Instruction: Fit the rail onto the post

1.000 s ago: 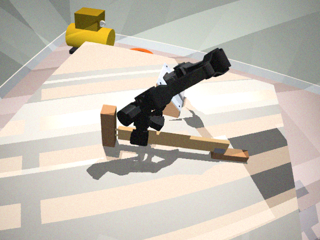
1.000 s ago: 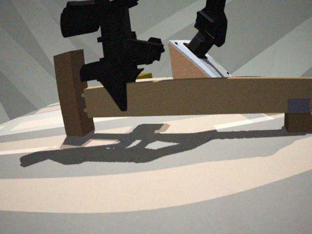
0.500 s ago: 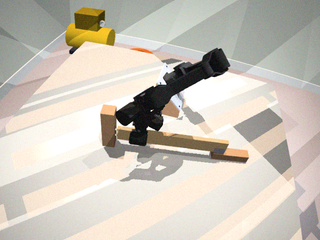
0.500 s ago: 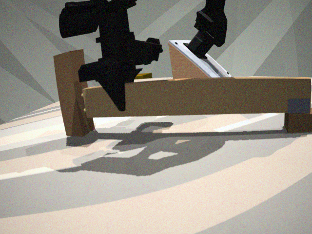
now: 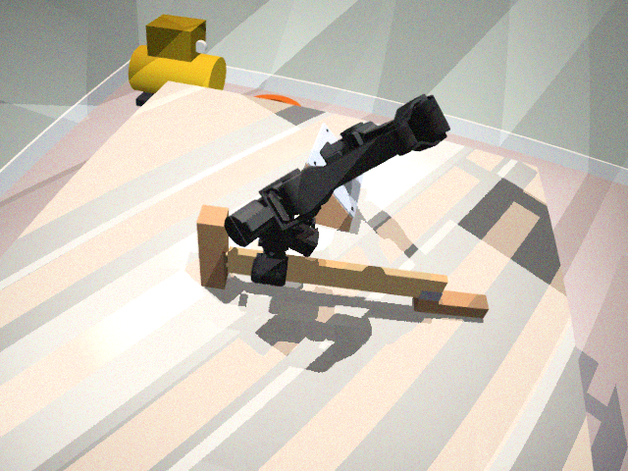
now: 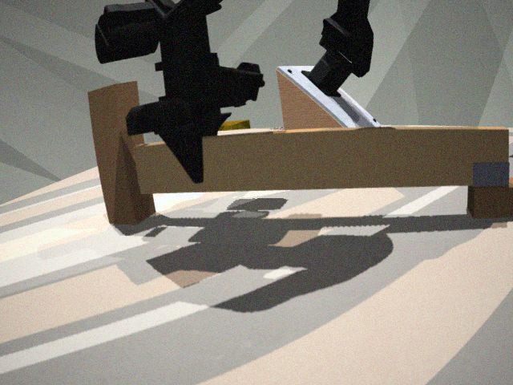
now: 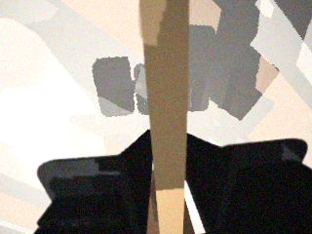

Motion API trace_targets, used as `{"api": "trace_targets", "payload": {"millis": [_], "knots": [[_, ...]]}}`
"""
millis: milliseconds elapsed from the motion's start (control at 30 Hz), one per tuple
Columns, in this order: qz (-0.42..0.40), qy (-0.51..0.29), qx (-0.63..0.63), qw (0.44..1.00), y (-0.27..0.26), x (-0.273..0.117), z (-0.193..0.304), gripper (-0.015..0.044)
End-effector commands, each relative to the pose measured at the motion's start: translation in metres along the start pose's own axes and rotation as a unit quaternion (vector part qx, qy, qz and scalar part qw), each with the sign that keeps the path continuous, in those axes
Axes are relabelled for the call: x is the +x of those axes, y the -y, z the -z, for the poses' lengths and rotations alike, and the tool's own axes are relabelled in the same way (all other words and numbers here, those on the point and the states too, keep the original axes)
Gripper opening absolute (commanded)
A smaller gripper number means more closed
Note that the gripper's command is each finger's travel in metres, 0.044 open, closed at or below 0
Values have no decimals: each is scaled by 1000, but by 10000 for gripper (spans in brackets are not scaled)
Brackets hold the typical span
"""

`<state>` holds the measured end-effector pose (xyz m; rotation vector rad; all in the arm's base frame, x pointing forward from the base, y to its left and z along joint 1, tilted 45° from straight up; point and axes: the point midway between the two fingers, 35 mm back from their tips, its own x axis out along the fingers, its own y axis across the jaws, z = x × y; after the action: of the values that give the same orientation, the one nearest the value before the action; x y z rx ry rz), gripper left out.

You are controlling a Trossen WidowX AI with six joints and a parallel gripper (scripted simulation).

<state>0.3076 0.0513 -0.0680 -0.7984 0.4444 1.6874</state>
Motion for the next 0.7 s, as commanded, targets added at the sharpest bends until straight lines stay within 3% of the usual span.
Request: {"api": "trace_targets", "payload": {"millis": [0,633,667], "knots": [[5,-2,-1,1000,3,-3,3,0],[5,-2,-1,1000,3,-3,7,0],[0,0,0,1000,0,0,5,26]]}}
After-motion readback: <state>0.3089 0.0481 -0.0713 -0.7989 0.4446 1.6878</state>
